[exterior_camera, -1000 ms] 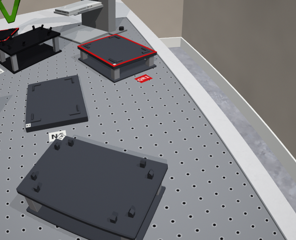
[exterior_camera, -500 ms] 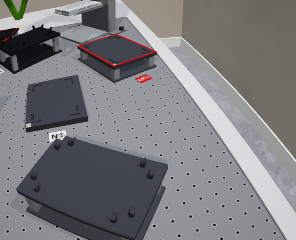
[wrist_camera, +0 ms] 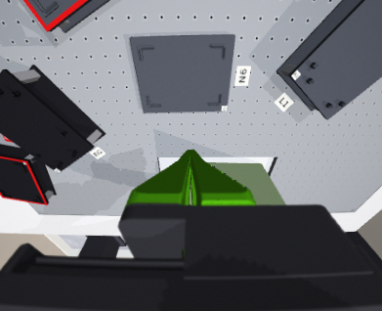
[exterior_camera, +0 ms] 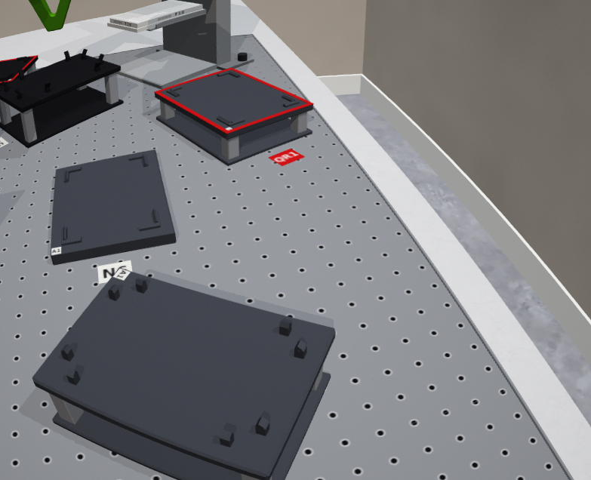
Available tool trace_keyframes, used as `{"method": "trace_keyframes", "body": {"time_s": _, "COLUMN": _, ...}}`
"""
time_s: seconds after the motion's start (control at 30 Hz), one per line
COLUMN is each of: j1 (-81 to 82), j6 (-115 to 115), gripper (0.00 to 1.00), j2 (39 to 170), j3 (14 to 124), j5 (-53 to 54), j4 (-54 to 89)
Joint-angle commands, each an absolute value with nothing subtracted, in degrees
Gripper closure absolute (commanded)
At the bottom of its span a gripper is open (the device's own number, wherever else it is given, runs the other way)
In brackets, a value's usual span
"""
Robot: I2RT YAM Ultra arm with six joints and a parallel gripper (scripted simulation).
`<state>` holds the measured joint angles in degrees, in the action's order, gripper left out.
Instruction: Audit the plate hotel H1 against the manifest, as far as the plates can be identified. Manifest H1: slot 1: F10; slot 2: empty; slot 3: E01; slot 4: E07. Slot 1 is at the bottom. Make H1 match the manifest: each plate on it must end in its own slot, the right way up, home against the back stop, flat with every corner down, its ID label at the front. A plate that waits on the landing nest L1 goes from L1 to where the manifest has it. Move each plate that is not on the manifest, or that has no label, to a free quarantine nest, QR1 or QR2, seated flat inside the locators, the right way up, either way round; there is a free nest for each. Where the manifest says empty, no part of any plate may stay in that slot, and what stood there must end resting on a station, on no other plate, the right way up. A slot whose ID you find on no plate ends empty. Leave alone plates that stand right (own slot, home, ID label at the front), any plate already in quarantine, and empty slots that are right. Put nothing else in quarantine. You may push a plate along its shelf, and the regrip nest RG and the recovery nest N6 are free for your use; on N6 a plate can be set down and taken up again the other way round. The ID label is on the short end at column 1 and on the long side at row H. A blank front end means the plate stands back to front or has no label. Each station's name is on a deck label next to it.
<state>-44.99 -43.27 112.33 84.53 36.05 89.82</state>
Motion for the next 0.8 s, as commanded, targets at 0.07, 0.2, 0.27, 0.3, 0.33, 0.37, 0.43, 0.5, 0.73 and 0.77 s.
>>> {"method": "trace_keyframes", "body": {"time_s": 0.07, "j1": -46.5, "j6": -44.8, "gripper": 1.0, "j2": 113.9, "j3": 87.2, "j5": 36.0, "j4": 90.0}}
{"method": "trace_keyframes", "body": {"time_s": 0.2, "j1": -47.4, "j6": -45.8, "gripper": 1.0, "j2": 116.7, "j3": 90.2, "j5": 35.6, "j4": 90.0}}
{"method": "trace_keyframes", "body": {"time_s": 0.27, "j1": -47.8, "j6": -46.2, "gripper": 1.0, "j2": 118.1, "j3": 91.7, "j5": 35.4, "j4": 90.0}}
{"method": "trace_keyframes", "body": {"time_s": 0.3, "j1": -48.0, "j6": -46.5, "gripper": 1.0, "j2": 118.5, "j3": 92.6, "j5": 35.3, "j4": 90.0}}
{"method": "trace_keyframes", "body": {"time_s": 0.33, "j1": -48.0, "j6": -46.5, "gripper": 1.0, "j2": 118.5, "j3": 92.6, "j5": 35.3, "j4": 90.0}}
{"method": "trace_keyframes", "body": {"time_s": 0.37, "j1": -48.0, "j6": -46.5, "gripper": 1.0, "j2": 118.5, "j3": 92.6, "j5": 35.3, "j4": 90.0}}
{"method": "trace_keyframes", "body": {"time_s": 0.43, "j1": -48.0, "j6": -46.5, "gripper": 1.0, "j2": 118.5, "j3": 92.6, "j5": 35.3, "j4": 90.0}}
{"method": "trace_keyframes", "body": {"time_s": 0.5, "j1": -48.0, "j6": -46.5, "gripper": 1.0, "j2": 118.5, "j3": 92.6, "j5": 35.3, "j4": 90.0}}
{"method": "trace_keyframes", "body": {"time_s": 0.73, "j1": -48.0, "j6": -46.5, "gripper": 1.0, "j2": 118.5, "j3": 92.6, "j5": 35.3, "j4": 90.0}}
{"method": "trace_keyframes", "body": {"time_s": 0.77, "j1": -48.0, "j6": -46.5, "gripper": 1.0, "j2": 118.5, "j3": 92.6, "j5": 35.3, "j4": 90.0}}
